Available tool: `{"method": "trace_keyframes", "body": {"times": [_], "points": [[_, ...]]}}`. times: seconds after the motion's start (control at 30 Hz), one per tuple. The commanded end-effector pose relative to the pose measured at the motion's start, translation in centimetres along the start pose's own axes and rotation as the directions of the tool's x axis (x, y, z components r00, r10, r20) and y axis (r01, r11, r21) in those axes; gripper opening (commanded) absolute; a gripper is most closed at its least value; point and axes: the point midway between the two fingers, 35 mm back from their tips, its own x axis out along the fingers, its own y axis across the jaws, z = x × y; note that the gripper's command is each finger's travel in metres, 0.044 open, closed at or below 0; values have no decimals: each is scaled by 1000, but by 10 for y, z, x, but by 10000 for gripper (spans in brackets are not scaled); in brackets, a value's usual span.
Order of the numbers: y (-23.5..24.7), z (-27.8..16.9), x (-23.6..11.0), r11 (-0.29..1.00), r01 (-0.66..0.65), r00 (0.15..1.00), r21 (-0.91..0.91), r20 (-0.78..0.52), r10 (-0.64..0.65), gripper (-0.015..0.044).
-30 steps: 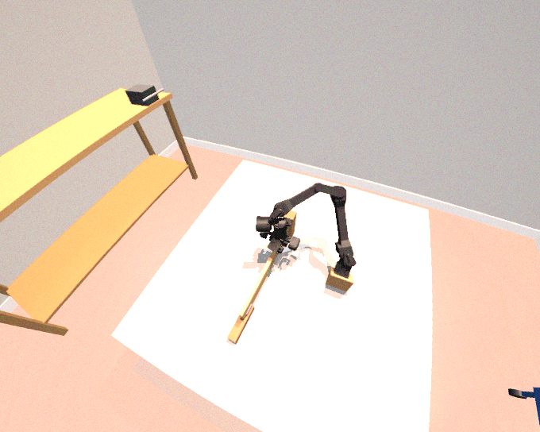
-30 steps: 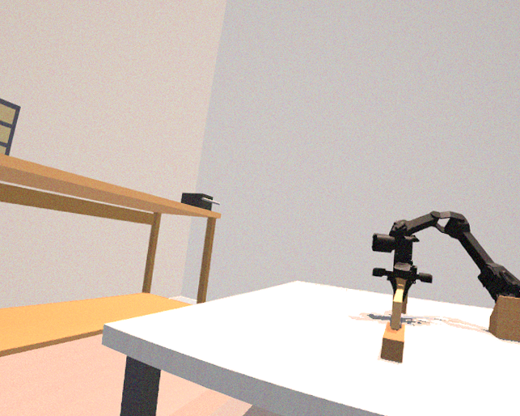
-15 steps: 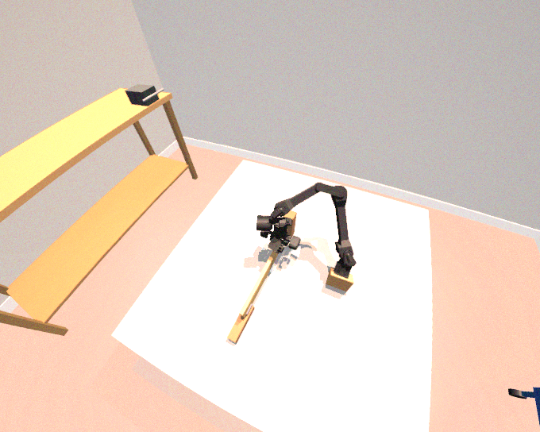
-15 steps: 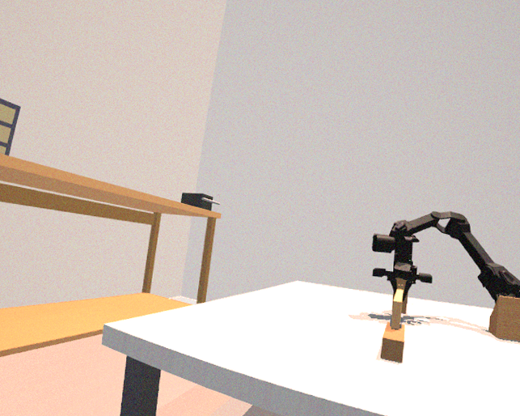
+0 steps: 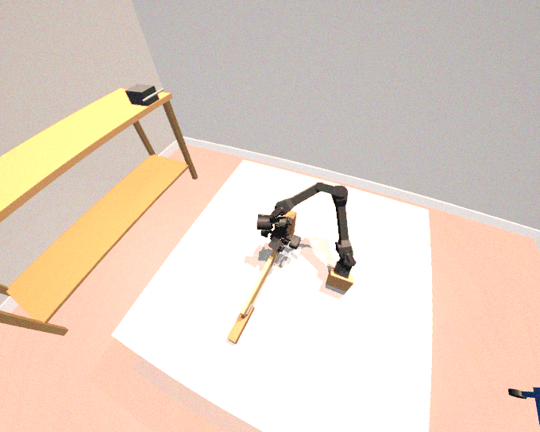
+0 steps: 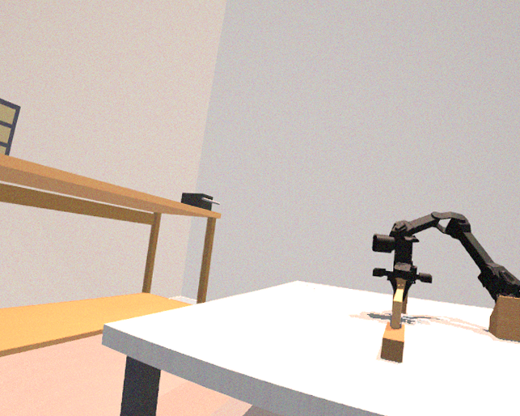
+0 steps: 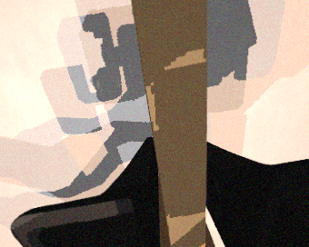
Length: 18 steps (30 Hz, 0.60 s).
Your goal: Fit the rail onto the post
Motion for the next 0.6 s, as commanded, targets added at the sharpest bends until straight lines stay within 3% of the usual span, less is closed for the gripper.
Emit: {"method": "trace_keyframes", "body": {"times": [0.0, 0.57], "points": [[0, -2, -2, 1000, 3, 1000, -4, 0, -3, 0], [0, -7, -2, 1000, 3, 1000, -4, 0, -3, 0]]}}
